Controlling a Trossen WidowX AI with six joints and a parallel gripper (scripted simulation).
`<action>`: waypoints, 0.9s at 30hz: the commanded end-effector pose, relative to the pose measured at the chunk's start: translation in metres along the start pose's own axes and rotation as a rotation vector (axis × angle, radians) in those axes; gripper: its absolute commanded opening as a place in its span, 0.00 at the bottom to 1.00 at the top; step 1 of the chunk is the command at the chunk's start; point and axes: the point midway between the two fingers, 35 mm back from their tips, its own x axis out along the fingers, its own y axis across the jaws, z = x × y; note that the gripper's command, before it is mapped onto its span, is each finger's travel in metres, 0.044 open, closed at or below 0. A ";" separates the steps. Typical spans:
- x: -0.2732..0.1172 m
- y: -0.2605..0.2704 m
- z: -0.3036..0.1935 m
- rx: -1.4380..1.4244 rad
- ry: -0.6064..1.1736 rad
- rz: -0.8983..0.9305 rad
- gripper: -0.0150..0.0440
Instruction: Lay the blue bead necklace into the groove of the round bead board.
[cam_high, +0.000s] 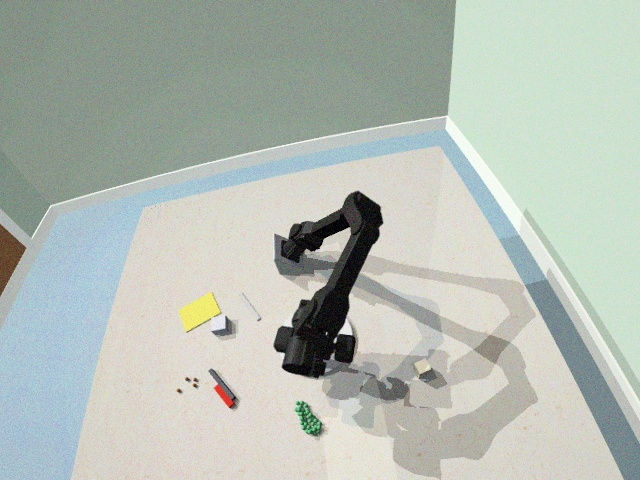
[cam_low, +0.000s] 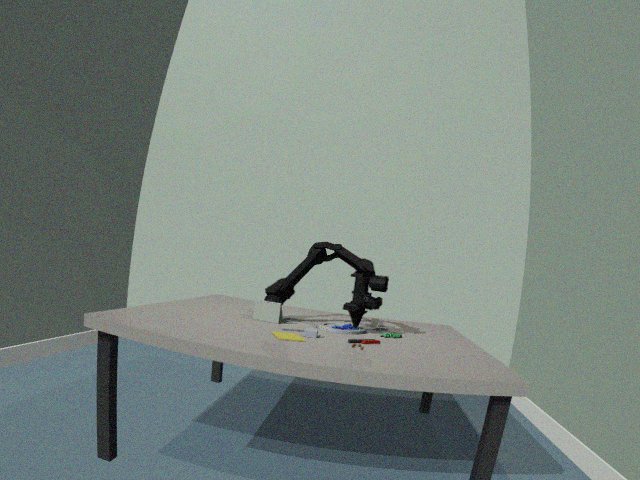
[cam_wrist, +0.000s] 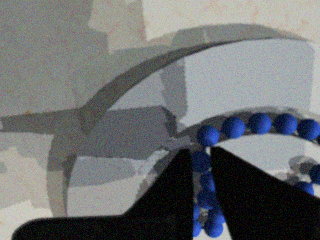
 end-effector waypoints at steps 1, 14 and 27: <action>0.000 0.000 0.000 0.000 0.000 0.000 0.25; -0.006 0.003 0.002 0.007 0.005 0.006 0.25; 0.002 0.007 0.005 0.007 0.005 0.006 0.25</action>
